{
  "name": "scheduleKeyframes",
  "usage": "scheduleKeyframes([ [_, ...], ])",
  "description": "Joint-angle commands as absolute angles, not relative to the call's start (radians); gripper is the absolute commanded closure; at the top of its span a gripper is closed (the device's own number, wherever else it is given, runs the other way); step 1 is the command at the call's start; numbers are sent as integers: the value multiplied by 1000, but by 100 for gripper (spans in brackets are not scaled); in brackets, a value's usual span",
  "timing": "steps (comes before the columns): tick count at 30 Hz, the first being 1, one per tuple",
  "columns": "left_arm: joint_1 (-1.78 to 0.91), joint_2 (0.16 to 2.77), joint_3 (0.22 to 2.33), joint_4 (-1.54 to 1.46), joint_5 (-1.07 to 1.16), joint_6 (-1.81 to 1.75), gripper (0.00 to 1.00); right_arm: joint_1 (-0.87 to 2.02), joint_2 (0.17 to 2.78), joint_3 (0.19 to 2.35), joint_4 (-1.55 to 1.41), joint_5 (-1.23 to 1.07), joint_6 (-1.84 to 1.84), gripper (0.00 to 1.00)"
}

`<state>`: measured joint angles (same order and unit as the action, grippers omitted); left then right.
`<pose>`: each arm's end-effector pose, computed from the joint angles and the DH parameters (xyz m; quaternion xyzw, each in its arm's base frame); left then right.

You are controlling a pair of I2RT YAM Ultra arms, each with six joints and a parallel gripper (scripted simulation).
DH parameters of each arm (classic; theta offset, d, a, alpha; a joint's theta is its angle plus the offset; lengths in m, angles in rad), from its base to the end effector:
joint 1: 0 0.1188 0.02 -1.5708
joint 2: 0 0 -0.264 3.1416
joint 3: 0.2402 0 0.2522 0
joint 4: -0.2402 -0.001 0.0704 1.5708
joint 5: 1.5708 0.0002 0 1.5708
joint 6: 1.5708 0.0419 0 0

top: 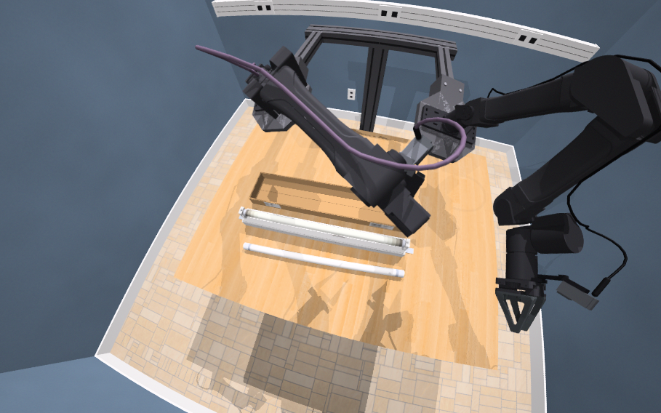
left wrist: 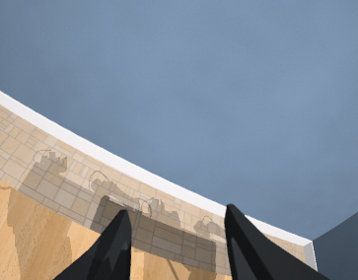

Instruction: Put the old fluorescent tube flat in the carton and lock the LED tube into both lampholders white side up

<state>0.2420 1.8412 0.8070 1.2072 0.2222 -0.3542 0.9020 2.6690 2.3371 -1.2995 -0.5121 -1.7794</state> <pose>0.3679 0.0823 0.2123 -0.1067 0.6361 -0.1139 0.7556 0.2928 0.4053 0.1092 -0.9397 0.2280 0.2416 0.0810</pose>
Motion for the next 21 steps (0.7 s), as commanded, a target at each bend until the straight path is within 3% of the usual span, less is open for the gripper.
scheduleKeyframes([
  [1, 192, 1868, 817, 1096, 176, -194, 51, 873, 2614, 2275, -1185, -432, -1738, 51],
  [21, -1, 1944, 839, 813, -4, 205, 51, 731, 2443, 1841, -796, -207, -1625, 51],
])
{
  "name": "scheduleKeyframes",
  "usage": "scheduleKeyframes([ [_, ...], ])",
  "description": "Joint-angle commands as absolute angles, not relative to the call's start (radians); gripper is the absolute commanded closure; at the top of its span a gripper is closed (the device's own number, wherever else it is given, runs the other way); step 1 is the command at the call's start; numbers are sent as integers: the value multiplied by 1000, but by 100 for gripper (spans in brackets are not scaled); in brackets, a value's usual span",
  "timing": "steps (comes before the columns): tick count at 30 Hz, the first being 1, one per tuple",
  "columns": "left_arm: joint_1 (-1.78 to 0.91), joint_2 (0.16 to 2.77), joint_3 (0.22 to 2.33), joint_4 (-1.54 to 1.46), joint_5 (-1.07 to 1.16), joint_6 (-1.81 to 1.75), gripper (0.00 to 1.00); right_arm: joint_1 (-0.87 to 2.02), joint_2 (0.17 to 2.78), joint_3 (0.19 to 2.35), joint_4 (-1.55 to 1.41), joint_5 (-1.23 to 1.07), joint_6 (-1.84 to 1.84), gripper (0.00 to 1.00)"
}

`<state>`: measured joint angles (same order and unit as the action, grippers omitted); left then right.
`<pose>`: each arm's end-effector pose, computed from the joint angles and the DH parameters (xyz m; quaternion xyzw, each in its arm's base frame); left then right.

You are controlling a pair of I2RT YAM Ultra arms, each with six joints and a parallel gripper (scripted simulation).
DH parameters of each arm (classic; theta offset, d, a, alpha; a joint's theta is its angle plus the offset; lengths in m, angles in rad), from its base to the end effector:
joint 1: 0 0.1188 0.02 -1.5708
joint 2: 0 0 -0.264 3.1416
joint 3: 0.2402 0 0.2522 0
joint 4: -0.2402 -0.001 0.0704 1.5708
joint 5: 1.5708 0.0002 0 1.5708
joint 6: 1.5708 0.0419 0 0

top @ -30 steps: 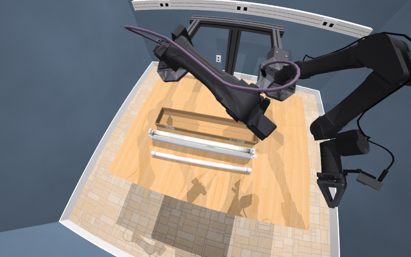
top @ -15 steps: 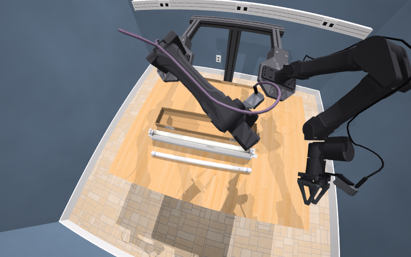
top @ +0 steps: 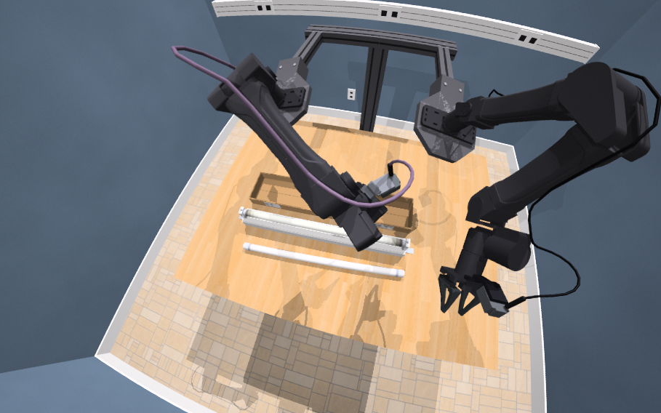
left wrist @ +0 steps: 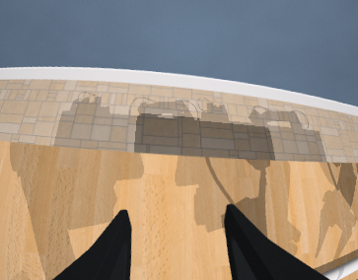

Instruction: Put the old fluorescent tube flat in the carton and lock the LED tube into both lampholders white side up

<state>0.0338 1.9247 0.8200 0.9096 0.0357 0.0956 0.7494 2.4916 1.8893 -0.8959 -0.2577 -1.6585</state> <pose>0.3851 0.0125 0.1526 0.0352 0.7718 0.0273 0.6343 0.3390 0.3313 0.0786 -0.9268 0.3511 0.0996 0.0887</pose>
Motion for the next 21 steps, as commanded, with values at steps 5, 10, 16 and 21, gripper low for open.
scheduleKeyframes([
  [5, -47, 1964, 836, 727, -57, 332, 51, 695, 2405, 1740, -683, -134, -1590, 51],
  [10, -125, 2013, 804, 681, -127, 519, 51, 621, 2325, 1551, -492, -1, -1525, 51],
  [16, -219, 2062, 763, 631, -198, 691, 51, 540, 2233, 1317, -285, 124, -1464, 51],
  [21, -263, 2078, 752, 585, -233, 779, 51, 501, 2192, 1209, -185, 186, -1435, 51],
])
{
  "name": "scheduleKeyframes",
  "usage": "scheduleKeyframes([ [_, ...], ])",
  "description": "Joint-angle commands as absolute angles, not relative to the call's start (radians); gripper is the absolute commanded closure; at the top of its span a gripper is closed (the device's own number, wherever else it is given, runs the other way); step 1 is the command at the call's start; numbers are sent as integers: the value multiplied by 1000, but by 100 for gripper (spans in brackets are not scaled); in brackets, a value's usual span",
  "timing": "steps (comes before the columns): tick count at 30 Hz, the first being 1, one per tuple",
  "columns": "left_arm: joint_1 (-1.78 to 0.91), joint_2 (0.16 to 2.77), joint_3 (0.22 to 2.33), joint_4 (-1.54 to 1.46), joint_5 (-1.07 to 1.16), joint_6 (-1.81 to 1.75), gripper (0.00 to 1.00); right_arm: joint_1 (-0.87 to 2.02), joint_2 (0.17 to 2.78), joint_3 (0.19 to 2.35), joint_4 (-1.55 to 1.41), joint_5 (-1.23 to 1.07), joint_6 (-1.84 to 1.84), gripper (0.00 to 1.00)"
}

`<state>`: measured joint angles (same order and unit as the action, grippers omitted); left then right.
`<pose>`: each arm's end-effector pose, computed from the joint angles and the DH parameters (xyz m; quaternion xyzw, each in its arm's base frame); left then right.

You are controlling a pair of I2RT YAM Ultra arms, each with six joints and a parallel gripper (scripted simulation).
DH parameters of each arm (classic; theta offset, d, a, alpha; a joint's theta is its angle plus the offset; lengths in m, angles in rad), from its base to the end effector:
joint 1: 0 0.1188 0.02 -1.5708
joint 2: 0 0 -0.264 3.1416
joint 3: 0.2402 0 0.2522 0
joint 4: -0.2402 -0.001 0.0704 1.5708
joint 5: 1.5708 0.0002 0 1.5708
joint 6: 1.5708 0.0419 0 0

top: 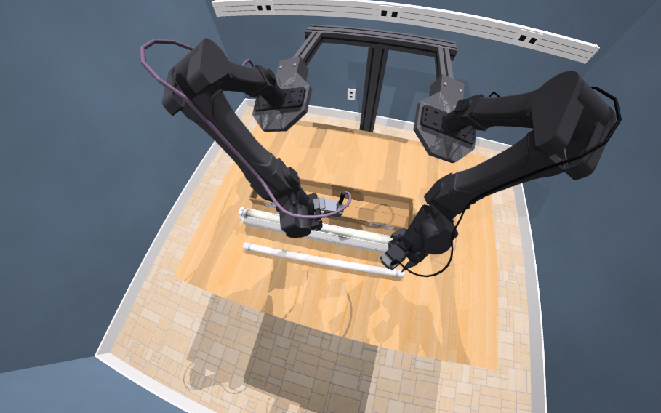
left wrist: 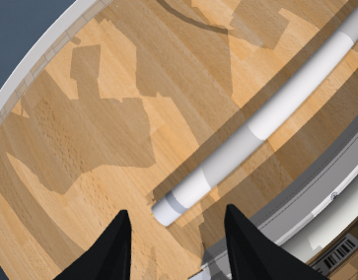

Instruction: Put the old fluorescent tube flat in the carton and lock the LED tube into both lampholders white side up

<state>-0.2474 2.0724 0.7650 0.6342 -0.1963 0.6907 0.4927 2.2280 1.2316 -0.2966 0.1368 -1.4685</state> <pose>0.3471 -0.0782 0.0597 0.3674 0.8190 0.1810 0.4018 0.3505 0.1828 0.0471 -0.8156 0.5577 -0.1245 0.0903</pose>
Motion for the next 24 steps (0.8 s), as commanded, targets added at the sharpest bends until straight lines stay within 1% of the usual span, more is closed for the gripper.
scheduleKeyframes([
  [1, -288, 2068, 778, 498, -264, 859, 51, 496, 2177, 1162, -128, 209, -1426, 51],
  [8, -387, 2105, 744, 427, -348, 1035, 51, 400, 2095, 932, 76, 343, -1368, 51],
  [13, -441, 2115, 769, 323, -401, 1163, 51, 365, 2059, 826, 177, 390, -1349, 51],
  [17, -461, 2121, 792, 265, -424, 1211, 51, 354, 2051, 798, 202, 400, -1346, 51],
  [18, -479, 2130, 833, 170, -455, 1269, 51, 360, 2049, 794, 217, 400, -1349, 51],
  [19, -485, 2135, 850, 141, -465, 1280, 51, 353, 2043, 784, 214, 394, -1351, 51],
  [24, -495, 2156, 887, 74, -466, 1236, 51, 339, 2068, 801, 148, 371, -1373, 51],
])
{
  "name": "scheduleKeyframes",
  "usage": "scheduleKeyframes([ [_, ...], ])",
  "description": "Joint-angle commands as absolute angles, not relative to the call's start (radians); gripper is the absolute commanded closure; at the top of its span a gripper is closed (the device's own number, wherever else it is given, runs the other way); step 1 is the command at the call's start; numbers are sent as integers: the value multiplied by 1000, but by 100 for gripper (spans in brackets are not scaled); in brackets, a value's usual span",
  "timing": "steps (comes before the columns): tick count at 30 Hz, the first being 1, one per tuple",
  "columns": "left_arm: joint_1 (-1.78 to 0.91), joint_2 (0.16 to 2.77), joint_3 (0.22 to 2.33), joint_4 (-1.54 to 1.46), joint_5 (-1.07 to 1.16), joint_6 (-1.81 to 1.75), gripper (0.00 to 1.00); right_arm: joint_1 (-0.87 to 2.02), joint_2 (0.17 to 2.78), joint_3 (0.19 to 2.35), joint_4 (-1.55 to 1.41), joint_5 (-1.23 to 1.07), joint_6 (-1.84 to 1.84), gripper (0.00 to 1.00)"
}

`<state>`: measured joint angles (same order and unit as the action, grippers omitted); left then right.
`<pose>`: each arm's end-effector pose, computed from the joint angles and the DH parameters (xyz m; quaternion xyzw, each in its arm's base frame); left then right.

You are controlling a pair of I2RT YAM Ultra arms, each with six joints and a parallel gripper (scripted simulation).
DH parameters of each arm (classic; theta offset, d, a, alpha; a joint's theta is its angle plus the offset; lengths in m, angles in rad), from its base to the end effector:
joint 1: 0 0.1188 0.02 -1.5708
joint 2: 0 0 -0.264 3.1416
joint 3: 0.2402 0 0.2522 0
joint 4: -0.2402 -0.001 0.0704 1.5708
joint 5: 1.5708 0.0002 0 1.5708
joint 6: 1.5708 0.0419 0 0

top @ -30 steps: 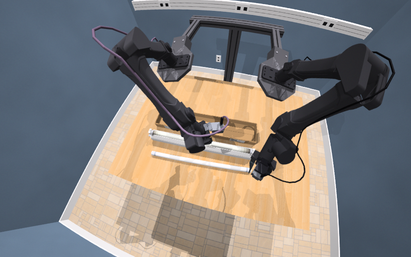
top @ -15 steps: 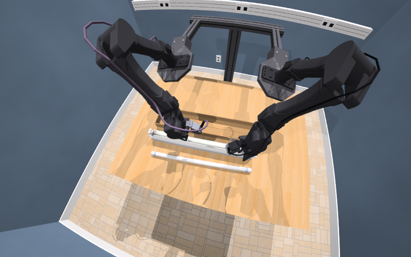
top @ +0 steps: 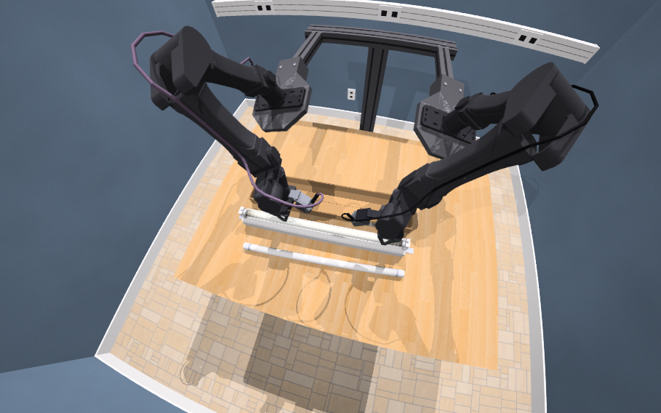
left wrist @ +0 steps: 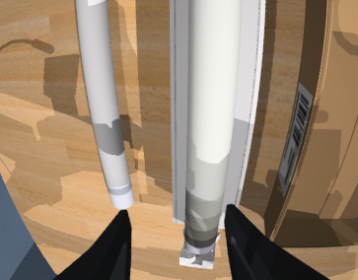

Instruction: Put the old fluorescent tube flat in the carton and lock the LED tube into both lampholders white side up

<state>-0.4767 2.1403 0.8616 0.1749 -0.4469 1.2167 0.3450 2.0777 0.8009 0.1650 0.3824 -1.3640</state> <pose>0.3099 -0.1385 0.0271 0.6767 0.6669 0.2826 0.1324 0.3106 0.0961 0.0345 -0.6927 0.6603 -0.2705 0.1047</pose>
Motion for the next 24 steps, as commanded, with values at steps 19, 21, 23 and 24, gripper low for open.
scheduleKeyframes([
  [19, -478, 2131, 840, 118, -440, 1206, 51, 346, 2064, 811, 138, 389, -1351, 51],
  [21, -468, 2123, 835, 128, -439, 1205, 51, 343, 2064, 812, 138, 394, -1351, 51],
  [23, -468, 2149, 861, 129, -439, 1206, 51, 343, 2063, 812, 138, 390, -1351, 51],
  [24, -471, 2162, 868, 130, -438, 1206, 51, 343, 2063, 812, 138, 389, -1351, 51],
])
